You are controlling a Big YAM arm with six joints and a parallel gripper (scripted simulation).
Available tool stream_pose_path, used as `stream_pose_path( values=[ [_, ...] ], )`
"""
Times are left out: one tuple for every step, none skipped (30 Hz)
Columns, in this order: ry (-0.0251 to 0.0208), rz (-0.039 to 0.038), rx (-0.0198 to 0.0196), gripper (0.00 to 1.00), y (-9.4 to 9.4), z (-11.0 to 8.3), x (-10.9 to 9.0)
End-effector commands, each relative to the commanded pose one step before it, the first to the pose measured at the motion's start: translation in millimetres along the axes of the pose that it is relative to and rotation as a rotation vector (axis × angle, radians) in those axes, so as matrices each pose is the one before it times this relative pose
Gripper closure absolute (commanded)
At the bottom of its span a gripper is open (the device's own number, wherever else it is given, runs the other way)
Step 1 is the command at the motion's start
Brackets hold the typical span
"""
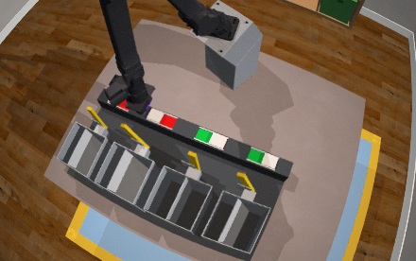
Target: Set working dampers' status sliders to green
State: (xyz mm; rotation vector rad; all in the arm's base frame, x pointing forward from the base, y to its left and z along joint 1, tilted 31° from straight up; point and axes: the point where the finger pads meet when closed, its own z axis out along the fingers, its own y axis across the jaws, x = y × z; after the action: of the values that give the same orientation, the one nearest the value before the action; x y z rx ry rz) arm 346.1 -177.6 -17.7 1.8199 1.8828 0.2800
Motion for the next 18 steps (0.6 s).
stream_pose_path(
  values=[
    [-0.00065,0.00331,-0.00279,1.00,4.41,5.89,0.96],
    [0.00000,0.00000,0.00000,1.00,0.00,0.00,0.00],
    [0.00154,0.00254,0.00647,1.00,-2.96,0.39,0.13],
    [-0.00182,0.00001,-0.00336,1.00,0.87,0.41,-0.38],
    [0.00016,-0.00020,-0.00057,1.00,0.35,0.38,0.09],
    [-0.00007,-0.00044,-0.00062,1.00,0.42,0.34,0.00],
    [0.00046,-0.00033,0.00047,1.00,0.11,0.30,0.13],
    [0.00093,-0.00021,0.00130,1.00,-0.12,0.26,0.24],
    [-0.00038,-0.00038,-0.00105,1.00,0.40,0.22,-0.07],
    [-0.00035,-0.00037,-0.00095,1.00,0.26,0.19,-0.01],
    [0.00034,-0.00022,0.00048,1.00,-0.10,0.15,0.14],
    [0.00064,0.00001,0.00108,1.00,-0.27,0.12,0.17],
    [0.00010,0.00013,0.00032,1.00,-0.10,0.08,0.00],
    [-0.00039,0.00008,-0.00044,1.00,-0.01,0.06,-0.10],
    [0.00026,0.00017,0.00066,1.00,-0.59,0.03,0.25],
    [0.00094,0.00014,0.00171,1.00,-0.77,0.02,0.42],
    [0.00117,0.00014,0.00205,1.00,-0.67,0.01,0.38],
    [0.00000,0.00000,0.00000,1.00,0.00,0.00,0.00]
  ],
)
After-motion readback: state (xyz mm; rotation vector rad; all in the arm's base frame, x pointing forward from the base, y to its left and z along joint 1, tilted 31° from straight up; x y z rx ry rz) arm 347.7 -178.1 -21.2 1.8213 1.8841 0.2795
